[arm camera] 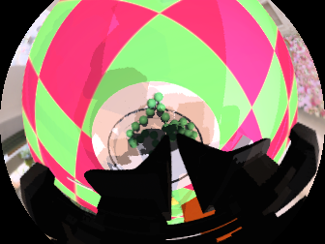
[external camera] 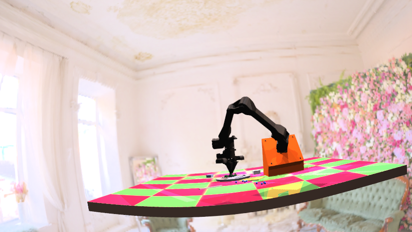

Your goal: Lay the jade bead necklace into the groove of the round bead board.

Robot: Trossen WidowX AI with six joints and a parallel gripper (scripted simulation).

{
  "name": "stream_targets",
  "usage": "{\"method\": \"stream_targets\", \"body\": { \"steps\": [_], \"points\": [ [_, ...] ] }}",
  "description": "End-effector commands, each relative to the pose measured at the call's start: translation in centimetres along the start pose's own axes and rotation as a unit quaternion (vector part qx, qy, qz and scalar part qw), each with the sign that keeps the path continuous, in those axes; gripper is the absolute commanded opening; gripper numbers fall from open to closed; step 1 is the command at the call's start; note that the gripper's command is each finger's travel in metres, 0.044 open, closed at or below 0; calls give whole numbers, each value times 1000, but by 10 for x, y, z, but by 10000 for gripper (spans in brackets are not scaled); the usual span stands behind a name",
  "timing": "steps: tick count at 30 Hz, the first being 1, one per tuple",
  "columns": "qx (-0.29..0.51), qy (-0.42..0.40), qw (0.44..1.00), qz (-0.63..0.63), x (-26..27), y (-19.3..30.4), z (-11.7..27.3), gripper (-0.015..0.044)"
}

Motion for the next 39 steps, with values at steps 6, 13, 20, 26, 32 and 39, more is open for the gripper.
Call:
{"method": "stream_targets", "body": {
  "steps": [6,13,20,26,32,39],
  "points": [
    [5,-1,1000,-4,-3,32,-2,0],
    [6,0,1000,-5,-6,54,-2,0],
    [7,0,1000,-5,-10,76,-3,0],
    [7,0,1000,-6,-13,90,-4,0],
    [7,0,1000,-6,-13,90,-4,0],
    [7,0,1000,-6,-13,90,-8,0]
  ]
}}
Point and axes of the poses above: the point midway between the two fingers, 35 mm back from their tips, its own z axis back along the fingers, its own x axis across the jaws, y = z × x, the point moved 7 cm from there along z, back along the fingers, and after that the axes turned 1 degree about z, right-handed, at the moved point
